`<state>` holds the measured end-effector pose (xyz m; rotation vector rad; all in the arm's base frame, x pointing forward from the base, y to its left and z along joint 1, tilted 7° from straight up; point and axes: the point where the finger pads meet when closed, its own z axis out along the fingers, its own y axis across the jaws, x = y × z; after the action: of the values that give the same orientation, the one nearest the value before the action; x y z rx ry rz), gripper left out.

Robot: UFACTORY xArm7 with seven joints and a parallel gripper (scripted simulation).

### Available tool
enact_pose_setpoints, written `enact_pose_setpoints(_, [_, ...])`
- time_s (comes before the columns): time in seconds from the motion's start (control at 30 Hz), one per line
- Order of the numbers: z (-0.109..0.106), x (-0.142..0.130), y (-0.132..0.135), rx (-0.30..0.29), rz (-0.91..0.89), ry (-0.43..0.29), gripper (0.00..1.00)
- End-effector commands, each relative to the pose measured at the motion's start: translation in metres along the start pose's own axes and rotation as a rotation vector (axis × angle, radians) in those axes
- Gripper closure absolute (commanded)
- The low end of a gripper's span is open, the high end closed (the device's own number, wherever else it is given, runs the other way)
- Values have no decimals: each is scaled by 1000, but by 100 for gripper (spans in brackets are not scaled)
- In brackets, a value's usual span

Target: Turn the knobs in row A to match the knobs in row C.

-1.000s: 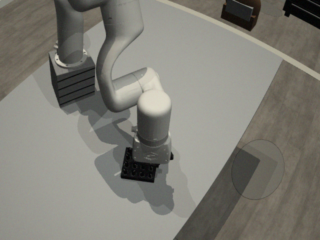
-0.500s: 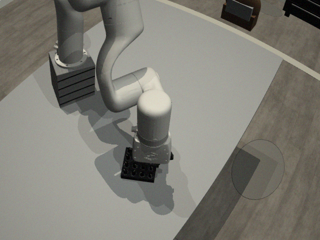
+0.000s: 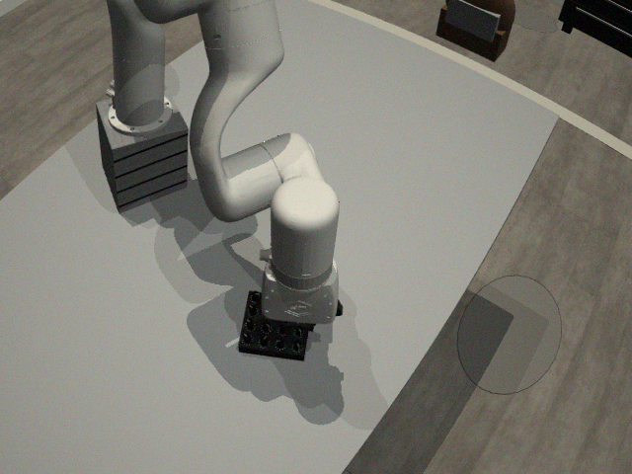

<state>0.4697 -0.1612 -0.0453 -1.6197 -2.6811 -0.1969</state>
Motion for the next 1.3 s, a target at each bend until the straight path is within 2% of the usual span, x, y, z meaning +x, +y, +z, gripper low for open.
enact_pose_setpoints(0.0, [-1,-1,1,-2,0,-4,81])
enact_pose_setpoints(0.43, [4,-2,1,-2,0,-4,81])
enact_pose_setpoints(1.27, [32,-2,1,-2,0,-4,81])
